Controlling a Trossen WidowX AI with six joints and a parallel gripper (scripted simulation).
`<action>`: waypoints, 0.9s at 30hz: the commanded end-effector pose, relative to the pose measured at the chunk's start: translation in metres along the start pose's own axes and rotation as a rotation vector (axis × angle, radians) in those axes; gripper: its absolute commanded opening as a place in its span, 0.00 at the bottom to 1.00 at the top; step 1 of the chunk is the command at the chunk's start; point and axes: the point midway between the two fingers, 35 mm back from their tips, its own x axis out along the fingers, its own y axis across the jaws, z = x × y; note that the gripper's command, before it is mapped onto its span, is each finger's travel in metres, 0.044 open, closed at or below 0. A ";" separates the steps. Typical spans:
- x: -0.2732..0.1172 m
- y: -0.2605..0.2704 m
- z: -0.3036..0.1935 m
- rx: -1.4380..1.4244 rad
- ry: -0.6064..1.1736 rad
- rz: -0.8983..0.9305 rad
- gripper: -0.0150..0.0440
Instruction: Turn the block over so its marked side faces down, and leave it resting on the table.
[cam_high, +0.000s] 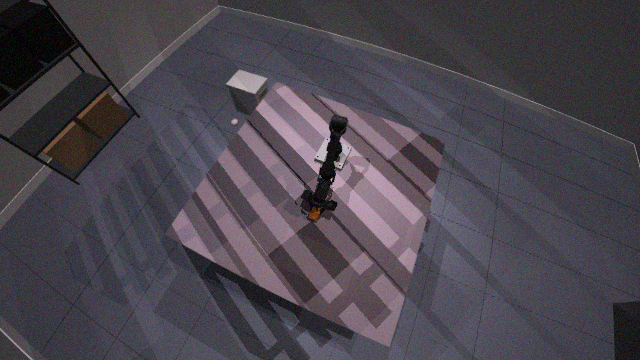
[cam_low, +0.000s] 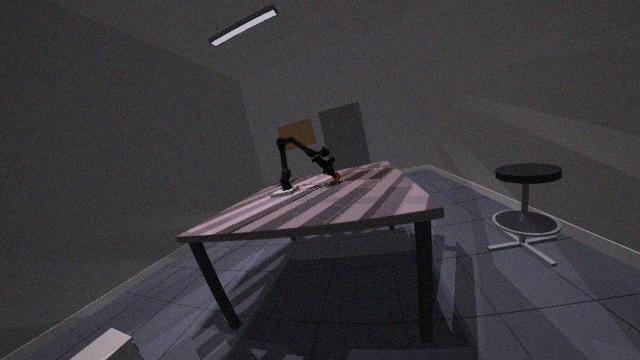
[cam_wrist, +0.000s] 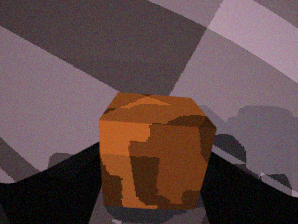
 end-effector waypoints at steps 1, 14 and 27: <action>0.008 0.000 0.000 -0.003 -0.079 -0.005 0.25; 0.016 0.000 -0.009 -0.002 -0.290 -0.006 0.25; 0.009 -0.002 -0.017 0.005 -0.426 -0.005 0.25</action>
